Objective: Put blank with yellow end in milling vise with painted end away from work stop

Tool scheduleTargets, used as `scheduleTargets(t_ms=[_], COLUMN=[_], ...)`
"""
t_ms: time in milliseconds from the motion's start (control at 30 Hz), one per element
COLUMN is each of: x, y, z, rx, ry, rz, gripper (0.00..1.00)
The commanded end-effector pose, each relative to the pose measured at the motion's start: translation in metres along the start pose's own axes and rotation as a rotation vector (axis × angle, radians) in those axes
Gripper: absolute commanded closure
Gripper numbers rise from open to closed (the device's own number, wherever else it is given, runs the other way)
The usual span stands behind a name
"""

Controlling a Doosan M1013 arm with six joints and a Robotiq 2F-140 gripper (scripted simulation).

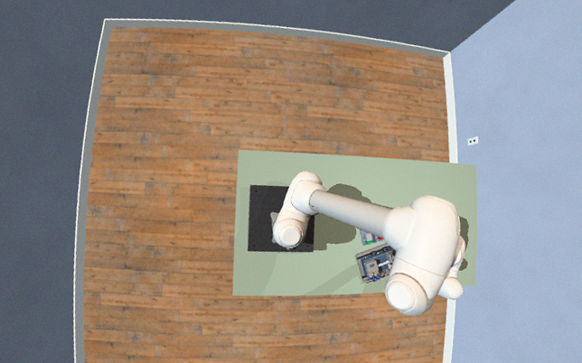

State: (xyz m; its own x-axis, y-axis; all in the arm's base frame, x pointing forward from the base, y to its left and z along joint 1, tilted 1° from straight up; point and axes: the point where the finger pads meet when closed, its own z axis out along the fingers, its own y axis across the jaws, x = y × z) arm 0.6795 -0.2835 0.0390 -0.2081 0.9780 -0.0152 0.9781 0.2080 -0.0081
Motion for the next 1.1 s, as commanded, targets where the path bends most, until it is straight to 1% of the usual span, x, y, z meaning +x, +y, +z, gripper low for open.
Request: scheduleTargets(t_ms=[0,1067], x=[0.0000,0.0000], y=[0.0000,0.0000], z=[-0.0002,-0.0037], rx=[0.000,0.000], ry=[0.000,0.000], rz=[0.000,0.000], gripper=[0.00,0.00])
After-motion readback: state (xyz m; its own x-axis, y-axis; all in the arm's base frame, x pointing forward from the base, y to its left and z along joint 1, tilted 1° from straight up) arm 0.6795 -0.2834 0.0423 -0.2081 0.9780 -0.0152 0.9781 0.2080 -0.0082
